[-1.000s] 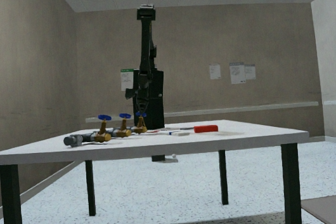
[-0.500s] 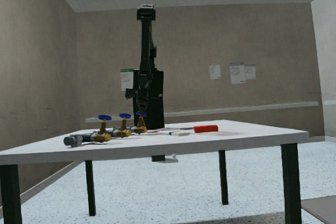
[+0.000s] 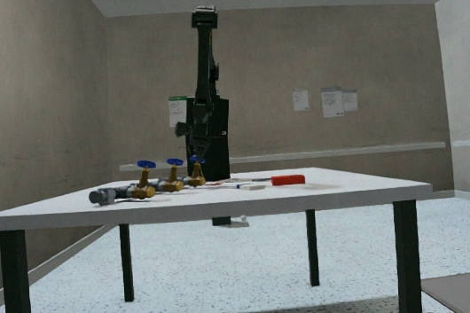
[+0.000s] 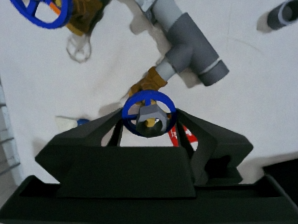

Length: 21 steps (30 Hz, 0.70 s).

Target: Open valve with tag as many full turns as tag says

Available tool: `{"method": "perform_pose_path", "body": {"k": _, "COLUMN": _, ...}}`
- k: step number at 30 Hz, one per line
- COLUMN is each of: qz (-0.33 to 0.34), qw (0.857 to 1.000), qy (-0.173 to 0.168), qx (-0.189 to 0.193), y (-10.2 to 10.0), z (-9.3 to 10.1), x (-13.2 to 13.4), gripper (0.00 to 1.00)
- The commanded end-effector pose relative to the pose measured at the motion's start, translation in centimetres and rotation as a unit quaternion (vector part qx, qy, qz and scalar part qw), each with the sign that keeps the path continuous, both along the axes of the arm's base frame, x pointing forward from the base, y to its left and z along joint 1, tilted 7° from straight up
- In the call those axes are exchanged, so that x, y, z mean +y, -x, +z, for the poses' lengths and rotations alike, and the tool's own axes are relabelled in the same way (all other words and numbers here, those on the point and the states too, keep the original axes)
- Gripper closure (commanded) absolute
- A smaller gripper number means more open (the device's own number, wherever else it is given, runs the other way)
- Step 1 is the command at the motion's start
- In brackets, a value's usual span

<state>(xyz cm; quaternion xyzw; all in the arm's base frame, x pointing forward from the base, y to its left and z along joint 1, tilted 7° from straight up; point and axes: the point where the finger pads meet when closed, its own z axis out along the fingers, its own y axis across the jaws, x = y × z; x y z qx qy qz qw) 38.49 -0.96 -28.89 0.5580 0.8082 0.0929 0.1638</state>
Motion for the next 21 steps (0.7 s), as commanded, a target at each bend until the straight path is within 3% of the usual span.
{"method": "perform_pose_path", "body": {"k": 1, "qz": 0.135, "qw": 0.989, "qy": 0.052, "qx": 0.004, "y": 0.06, "z": -0.30, "x": 0.22, "gripper": 1.00}}
{"method": "perform_pose_path", "body": {"k": 9, "qz": 0.308, "qw": 0.943, "qy": 0.121, "qx": 0.009, "y": 0.05, "z": -0.29, "x": 0.08, "gripper": 1.00}}
{"method": "perform_pose_path", "body": {"k": 11, "qz": 0.308, "qw": 0.943, "qy": 0.121, "qx": 0.009, "y": 0.05, "z": -0.29, "x": 0.08, "gripper": 1.00}}
{"method": "perform_pose_path", "body": {"k": 12, "qz": 0.356, "qw": 0.924, "qy": 0.140, "qx": 0.011, "y": 0.05, "z": -0.29, "x": 0.06, "gripper": 1.00}}
{"method": "perform_pose_path", "body": {"k": 16, "qz": 0.430, "qw": 0.887, "qy": 0.170, "qx": 0.014, "y": 0.11, "z": -0.29, "x": 0.05, "gripper": 1.00}}
{"method": "perform_pose_path", "body": {"k": 21, "qz": 0.517, "qw": 0.830, "qy": 0.206, "qx": 0.016, "y": 0.11, "z": -0.29, "x": 0.02, "gripper": 1.00}}
